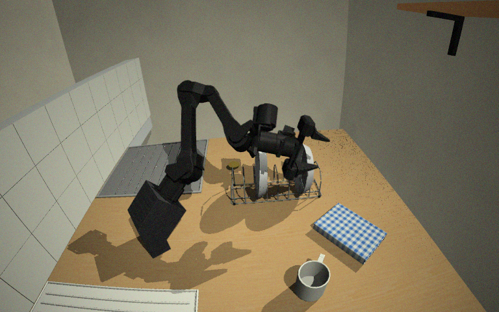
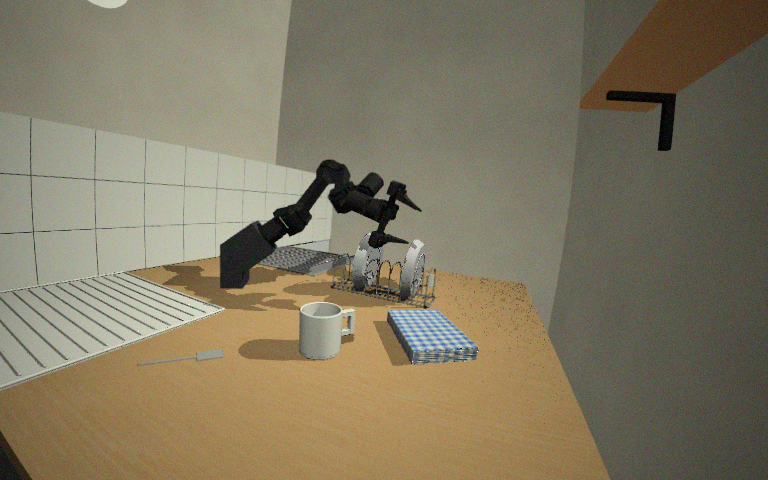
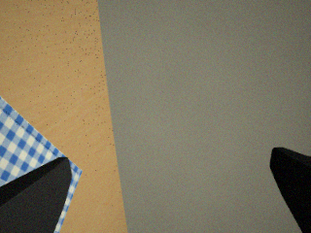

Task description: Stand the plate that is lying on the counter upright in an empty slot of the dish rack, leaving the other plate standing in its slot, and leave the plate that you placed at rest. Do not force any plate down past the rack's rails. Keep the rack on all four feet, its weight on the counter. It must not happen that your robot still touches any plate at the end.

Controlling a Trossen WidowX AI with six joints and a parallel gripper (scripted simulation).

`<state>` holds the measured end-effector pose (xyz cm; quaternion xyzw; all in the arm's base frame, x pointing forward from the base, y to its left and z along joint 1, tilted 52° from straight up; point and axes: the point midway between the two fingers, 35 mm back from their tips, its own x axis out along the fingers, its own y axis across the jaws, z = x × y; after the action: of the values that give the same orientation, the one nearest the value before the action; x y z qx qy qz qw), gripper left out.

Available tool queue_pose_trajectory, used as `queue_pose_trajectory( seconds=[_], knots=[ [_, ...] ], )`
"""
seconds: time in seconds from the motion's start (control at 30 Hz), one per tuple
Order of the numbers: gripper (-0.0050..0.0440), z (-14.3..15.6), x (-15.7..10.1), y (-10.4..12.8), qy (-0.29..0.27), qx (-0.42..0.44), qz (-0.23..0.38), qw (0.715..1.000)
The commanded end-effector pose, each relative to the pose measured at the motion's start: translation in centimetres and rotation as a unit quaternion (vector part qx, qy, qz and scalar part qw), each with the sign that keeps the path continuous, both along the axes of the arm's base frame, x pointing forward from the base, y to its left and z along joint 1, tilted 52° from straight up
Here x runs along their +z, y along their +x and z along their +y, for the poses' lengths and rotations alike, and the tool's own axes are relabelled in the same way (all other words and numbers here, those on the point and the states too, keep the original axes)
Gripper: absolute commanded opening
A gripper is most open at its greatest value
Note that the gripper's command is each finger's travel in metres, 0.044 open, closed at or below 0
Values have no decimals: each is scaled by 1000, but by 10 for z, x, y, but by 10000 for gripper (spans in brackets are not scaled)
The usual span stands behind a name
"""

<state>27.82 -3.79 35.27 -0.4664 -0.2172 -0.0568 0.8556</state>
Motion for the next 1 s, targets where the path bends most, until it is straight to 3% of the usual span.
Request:
queue_pose_trajectory(
  seconds=[0.0, 0.97],
  knots=[
    [440, -5, -6, 1, 2, 3, 5, 1000],
    [440, -31, -25, -6, -3, 10, 20, 1000]
  ],
)
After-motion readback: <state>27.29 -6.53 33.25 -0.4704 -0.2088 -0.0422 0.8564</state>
